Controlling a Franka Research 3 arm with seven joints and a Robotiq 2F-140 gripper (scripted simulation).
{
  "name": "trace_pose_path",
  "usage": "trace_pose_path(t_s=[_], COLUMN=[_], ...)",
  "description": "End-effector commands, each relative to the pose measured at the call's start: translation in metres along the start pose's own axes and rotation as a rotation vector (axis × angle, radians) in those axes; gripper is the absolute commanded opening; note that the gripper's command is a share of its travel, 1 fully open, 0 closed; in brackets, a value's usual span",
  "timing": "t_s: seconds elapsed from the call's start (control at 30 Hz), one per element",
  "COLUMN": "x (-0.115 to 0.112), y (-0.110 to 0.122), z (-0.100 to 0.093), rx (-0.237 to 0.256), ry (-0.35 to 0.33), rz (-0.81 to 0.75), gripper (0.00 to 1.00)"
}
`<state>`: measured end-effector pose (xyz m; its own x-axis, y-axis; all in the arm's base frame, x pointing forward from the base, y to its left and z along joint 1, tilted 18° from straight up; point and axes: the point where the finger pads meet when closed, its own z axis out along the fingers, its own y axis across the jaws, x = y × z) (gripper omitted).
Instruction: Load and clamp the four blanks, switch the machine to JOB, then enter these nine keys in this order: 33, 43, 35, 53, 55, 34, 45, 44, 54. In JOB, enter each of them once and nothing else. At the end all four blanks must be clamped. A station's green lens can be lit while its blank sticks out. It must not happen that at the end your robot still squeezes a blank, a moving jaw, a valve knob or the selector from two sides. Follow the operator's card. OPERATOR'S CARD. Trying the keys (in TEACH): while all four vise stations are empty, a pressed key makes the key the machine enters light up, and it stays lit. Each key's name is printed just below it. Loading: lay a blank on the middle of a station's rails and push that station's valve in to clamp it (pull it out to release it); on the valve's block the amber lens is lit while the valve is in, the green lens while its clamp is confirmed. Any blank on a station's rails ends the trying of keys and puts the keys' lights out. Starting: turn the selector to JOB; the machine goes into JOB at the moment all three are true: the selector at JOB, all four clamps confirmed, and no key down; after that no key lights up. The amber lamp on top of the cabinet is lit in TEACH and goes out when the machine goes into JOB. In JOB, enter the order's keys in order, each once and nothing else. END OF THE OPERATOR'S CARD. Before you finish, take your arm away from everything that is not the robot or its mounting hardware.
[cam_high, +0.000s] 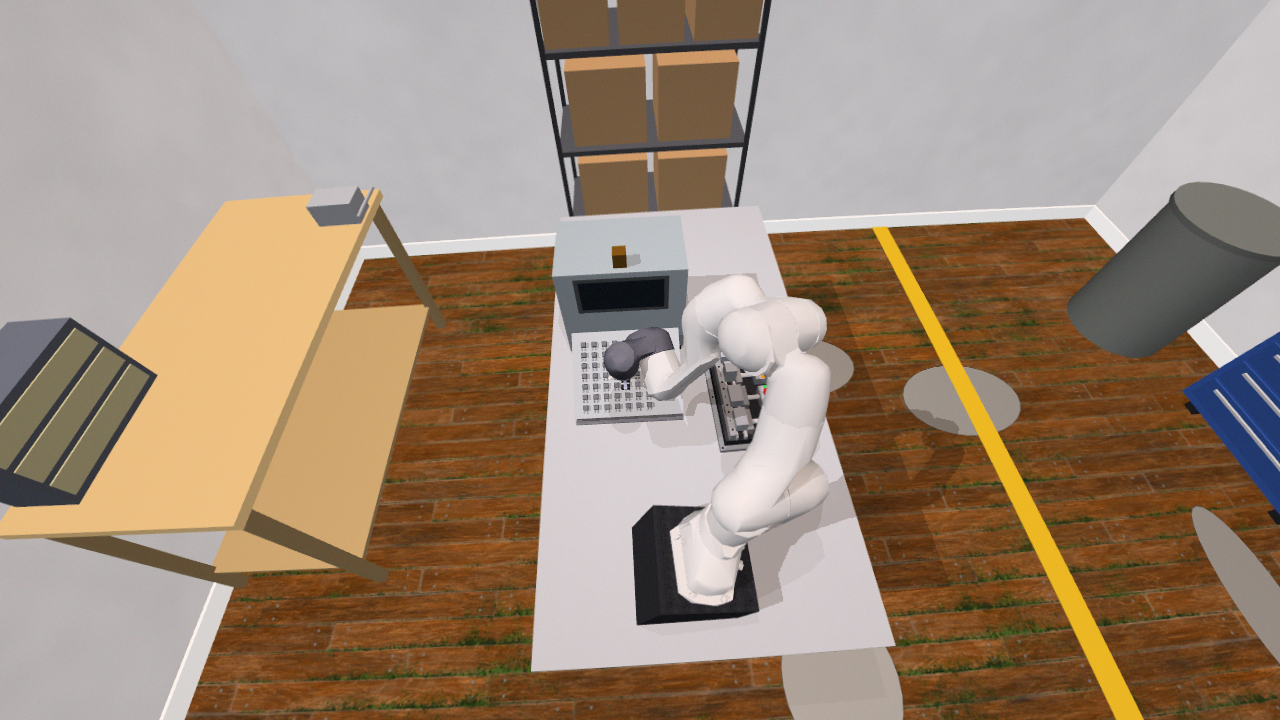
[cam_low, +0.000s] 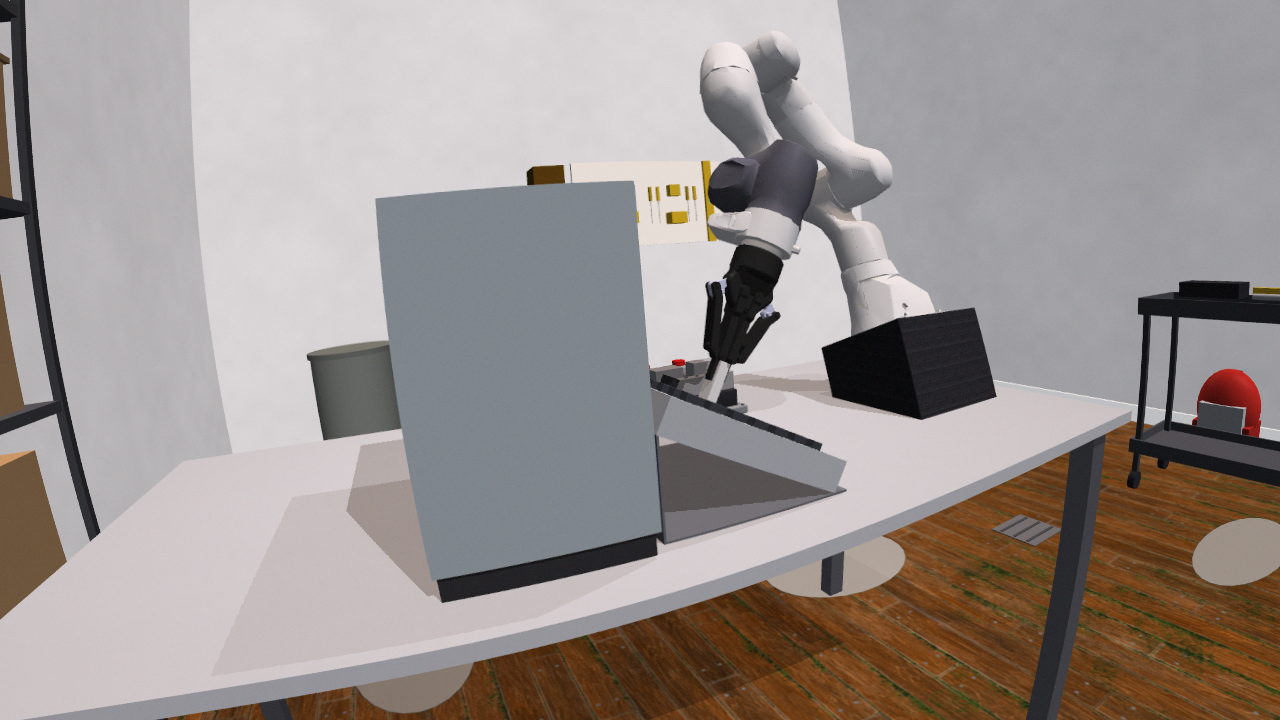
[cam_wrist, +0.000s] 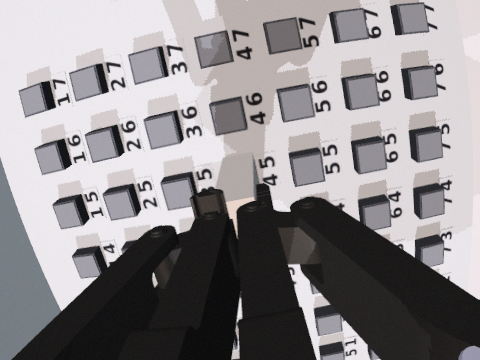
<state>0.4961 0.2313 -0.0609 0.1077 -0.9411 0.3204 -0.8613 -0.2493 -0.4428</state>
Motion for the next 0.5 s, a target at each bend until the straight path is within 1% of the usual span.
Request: trace_pose_path(t_s=[0.0, 0.27, 0.47], x=[0.0002, 0.0002, 0.0002], y=[-0.0003, -0.0003, -0.0003], z=[0.0014, 0.0001, -0.0063], rx=[-0.001, -0.001, -0.001], ry=[-0.002, -0.002, -0.002], rz=[0.004, 0.004, 0.004], gripper=[0.0, 0.0, 0.0])
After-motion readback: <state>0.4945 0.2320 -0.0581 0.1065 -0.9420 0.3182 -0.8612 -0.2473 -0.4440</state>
